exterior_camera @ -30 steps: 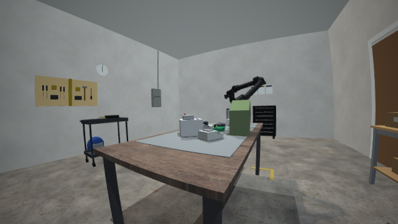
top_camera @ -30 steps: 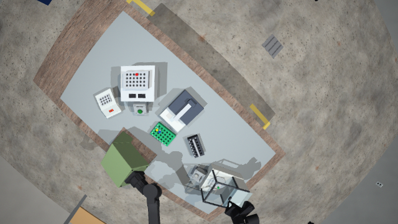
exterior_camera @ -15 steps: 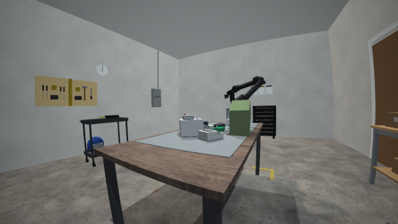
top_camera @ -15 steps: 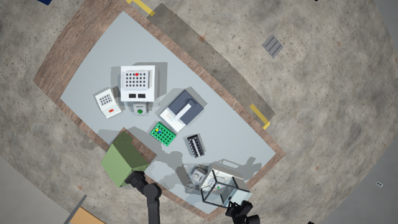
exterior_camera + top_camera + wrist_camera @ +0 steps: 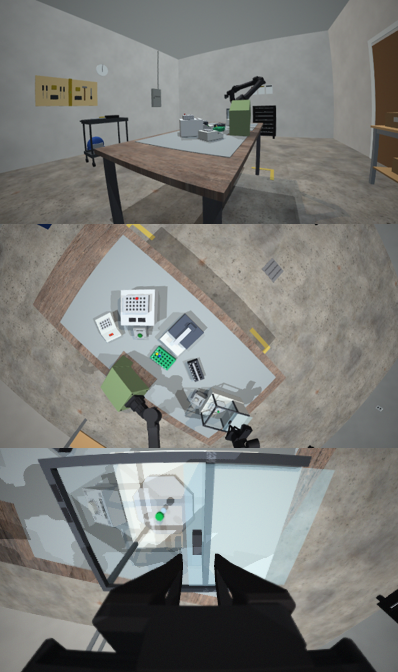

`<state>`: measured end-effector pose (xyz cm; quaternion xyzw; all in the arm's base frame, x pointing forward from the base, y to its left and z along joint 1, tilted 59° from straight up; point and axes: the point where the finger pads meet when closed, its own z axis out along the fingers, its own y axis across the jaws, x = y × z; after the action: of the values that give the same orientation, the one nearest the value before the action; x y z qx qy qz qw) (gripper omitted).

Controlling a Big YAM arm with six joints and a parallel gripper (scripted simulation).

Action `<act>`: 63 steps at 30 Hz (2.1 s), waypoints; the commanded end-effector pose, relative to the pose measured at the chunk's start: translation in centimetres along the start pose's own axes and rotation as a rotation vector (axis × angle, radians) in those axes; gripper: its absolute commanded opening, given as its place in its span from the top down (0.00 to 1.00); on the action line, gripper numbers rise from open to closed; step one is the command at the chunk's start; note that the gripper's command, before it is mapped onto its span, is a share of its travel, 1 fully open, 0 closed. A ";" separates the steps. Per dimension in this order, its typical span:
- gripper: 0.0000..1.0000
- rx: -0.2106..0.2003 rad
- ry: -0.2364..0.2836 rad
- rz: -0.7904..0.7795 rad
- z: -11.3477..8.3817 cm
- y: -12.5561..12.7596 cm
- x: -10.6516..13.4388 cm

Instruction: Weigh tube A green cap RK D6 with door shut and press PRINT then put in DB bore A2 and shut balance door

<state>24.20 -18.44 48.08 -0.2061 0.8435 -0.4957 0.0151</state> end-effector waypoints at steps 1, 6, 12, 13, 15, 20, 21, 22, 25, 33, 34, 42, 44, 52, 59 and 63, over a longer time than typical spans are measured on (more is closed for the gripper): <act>0.70 0.002 0.008 0.010 0.2 -0.3 0.3; 0.70 0.002 0.008 0.010 0.2 -0.3 0.3; 0.70 0.002 0.008 0.010 0.2 -0.3 0.3; 0.70 0.002 0.008 0.010 0.2 -0.3 0.3; 0.70 0.002 0.008 0.010 0.2 -0.3 0.3; 0.70 0.005 0.005 0.012 0.8 -0.2 0.6; 0.70 0.007 0.005 0.013 0.9 -0.2 0.6; 0.70 0.007 0.005 0.013 0.9 -0.2 0.6; 0.70 0.007 0.004 0.014 1.2 -0.2 0.7; 0.70 0.005 0.006 0.010 2.7 -0.2 0.5; 0.70 0.005 0.007 0.009 2.8 -0.2 0.5; 0.70 0.002 0.009 0.005 3.9 -0.1 0.3; 0.70 0.005 0.008 0.008 3.7 -0.4 0.4; 0.70 0.003 0.009 0.008 3.7 -0.3 0.4; 0.70 0.003 0.009 0.008 3.7 -0.3 0.4; 0.70 0.003 0.009 0.008 3.7 -0.3 0.4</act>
<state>25.00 -21.36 46.30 -0.2057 0.8436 -0.4958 0.0150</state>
